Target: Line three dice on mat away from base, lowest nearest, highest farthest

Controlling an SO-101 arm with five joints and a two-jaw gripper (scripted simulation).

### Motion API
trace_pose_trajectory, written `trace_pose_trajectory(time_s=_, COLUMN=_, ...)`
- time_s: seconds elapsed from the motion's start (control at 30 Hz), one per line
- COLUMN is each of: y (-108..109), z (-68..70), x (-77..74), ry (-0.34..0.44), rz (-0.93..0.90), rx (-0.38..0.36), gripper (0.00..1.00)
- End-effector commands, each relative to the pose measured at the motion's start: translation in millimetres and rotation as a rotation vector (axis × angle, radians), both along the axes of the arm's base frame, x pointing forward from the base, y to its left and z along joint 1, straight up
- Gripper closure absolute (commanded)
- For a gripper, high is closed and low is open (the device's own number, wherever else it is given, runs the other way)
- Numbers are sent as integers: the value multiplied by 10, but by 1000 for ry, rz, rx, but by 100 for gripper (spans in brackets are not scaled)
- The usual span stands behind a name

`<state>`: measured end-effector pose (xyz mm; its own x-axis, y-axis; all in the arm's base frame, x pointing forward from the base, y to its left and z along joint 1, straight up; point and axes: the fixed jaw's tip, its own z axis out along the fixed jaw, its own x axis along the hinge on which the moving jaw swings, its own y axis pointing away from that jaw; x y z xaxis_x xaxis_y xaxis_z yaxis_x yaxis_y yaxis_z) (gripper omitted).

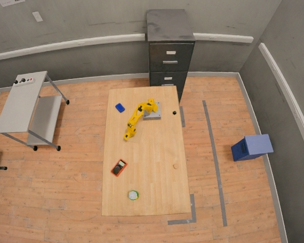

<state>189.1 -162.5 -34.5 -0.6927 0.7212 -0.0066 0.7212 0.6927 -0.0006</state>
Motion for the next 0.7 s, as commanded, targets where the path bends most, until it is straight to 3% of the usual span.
trace_pose_trajectory(time_s=0.0, y=22, z=-57, x=-53, ry=18, rz=1, rx=18, gripper=75)
trace_pose_trajectory(time_s=0.3, y=22, z=-57, x=-53, ry=18, rz=1, rx=18, gripper=68)
trace_pose_trajectory(time_s=0.67, y=21, z=-46, x=-51, ry=18, rz=1, rx=18, gripper=67)
